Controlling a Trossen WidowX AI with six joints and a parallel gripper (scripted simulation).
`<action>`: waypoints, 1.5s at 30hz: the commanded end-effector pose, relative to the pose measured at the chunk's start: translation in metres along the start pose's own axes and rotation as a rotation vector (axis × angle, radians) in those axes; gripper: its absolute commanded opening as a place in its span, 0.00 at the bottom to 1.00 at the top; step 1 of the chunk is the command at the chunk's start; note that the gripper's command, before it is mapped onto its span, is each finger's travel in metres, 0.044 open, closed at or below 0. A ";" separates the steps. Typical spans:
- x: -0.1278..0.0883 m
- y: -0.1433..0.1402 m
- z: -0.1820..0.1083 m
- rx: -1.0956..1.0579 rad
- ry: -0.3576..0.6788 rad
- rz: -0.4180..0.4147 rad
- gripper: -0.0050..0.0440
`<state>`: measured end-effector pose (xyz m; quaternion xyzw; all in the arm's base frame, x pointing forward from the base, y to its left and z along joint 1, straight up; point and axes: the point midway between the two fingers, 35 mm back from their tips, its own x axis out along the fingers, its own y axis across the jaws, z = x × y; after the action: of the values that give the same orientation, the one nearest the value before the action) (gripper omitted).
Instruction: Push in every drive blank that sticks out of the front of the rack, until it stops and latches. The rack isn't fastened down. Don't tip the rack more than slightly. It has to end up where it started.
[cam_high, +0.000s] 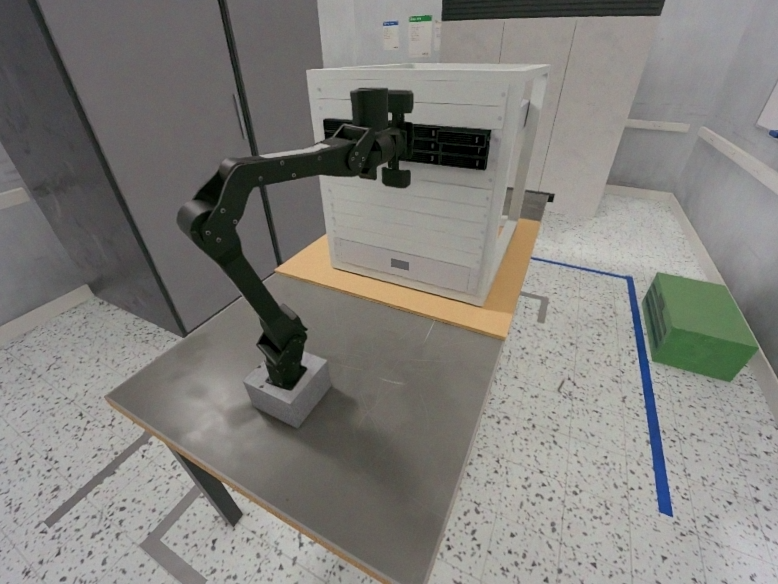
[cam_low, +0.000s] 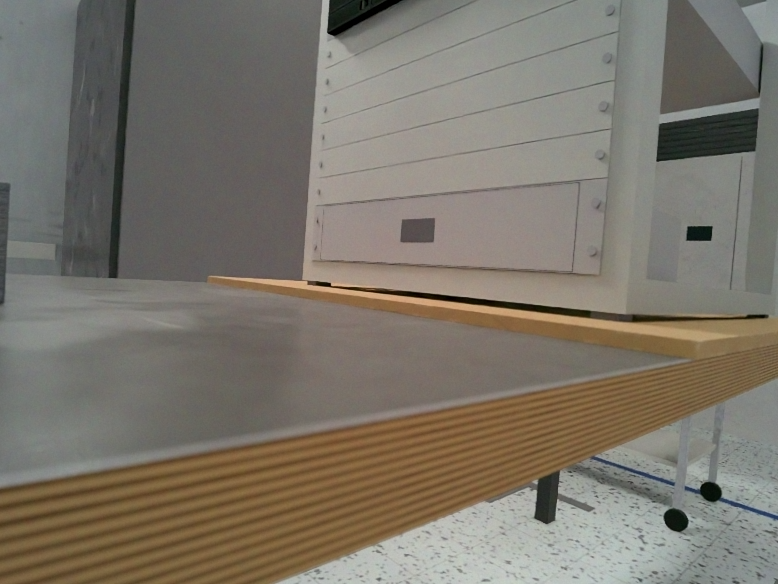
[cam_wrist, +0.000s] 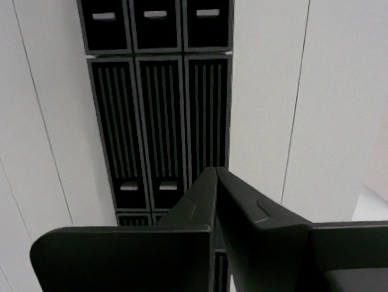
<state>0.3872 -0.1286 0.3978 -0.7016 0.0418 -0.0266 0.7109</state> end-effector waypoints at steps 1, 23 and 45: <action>-0.001 -0.010 0.001 -0.010 -0.001 -0.021 0.00; 0.009 -0.010 0.001 -0.010 -0.001 -0.021 0.00; 0.019 -0.011 0.001 -0.010 -0.001 -0.021 0.00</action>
<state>0.4070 -0.1305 0.3960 -0.7008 0.0441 -0.0242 0.7115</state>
